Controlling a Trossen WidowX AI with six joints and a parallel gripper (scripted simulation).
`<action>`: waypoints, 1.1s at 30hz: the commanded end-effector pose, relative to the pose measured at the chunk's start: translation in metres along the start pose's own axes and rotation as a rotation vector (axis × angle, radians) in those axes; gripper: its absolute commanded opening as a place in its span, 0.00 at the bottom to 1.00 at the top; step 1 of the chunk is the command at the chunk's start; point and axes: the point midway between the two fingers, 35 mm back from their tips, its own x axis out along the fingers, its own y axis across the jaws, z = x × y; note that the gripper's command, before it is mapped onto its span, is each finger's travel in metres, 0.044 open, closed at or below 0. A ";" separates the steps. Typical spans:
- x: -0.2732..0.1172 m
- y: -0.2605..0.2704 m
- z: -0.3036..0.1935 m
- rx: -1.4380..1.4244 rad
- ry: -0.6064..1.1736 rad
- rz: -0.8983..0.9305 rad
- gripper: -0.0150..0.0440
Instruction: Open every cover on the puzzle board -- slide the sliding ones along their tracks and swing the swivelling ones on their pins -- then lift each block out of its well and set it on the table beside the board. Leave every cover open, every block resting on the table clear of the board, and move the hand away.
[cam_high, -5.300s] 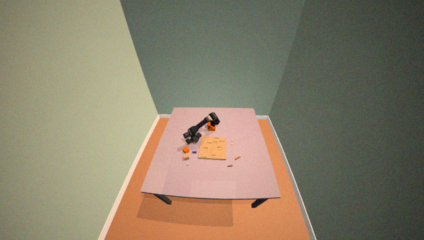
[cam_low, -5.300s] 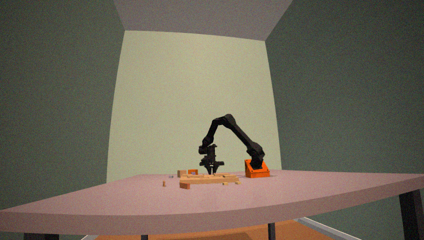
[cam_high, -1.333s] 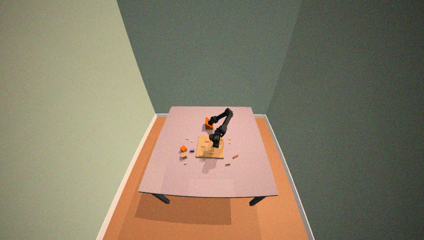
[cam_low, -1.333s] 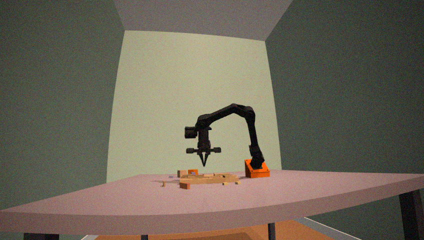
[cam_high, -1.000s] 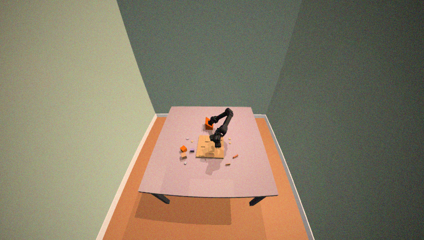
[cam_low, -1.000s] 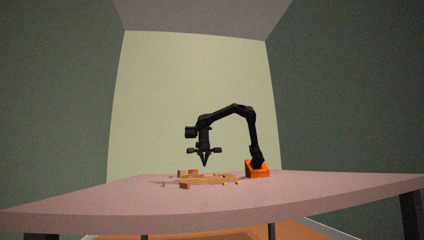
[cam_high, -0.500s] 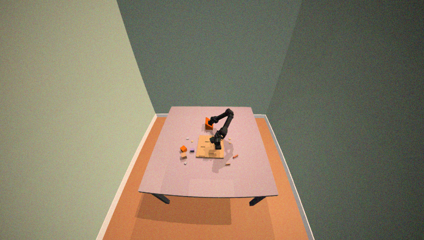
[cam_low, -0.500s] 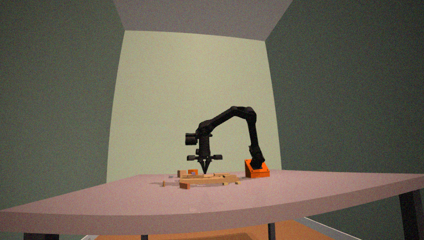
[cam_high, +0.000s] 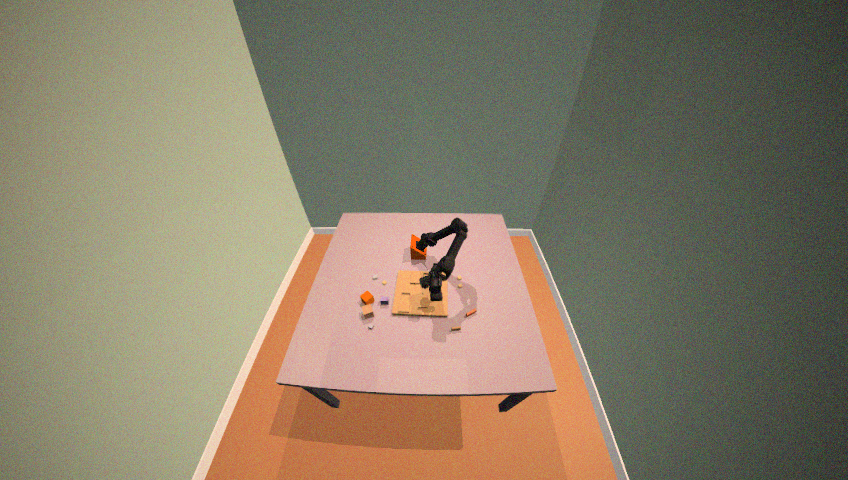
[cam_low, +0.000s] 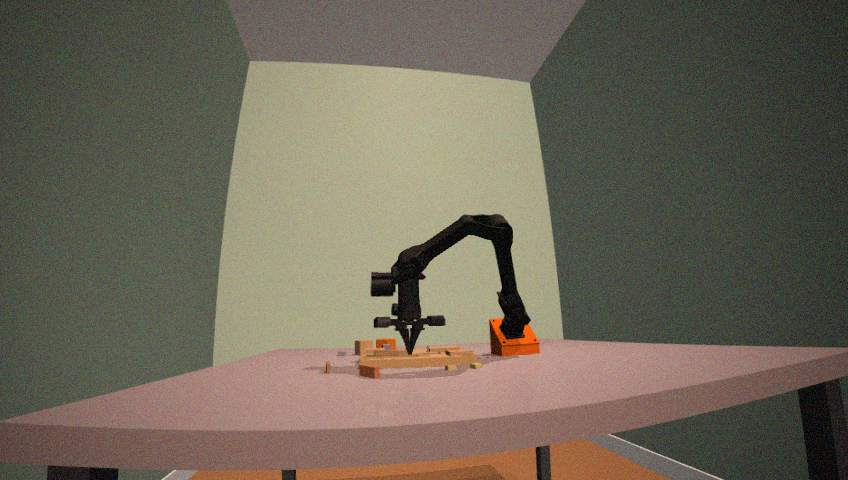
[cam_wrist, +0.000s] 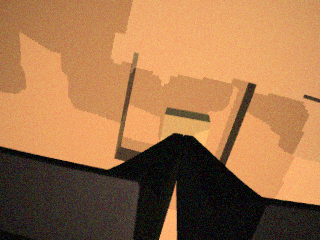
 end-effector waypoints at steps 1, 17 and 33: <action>0.004 0.000 0.000 0.006 0.006 0.000 0.25; 0.008 0.003 0.009 0.006 0.005 0.000 0.25; 0.002 0.003 0.008 -0.040 0.005 0.000 0.25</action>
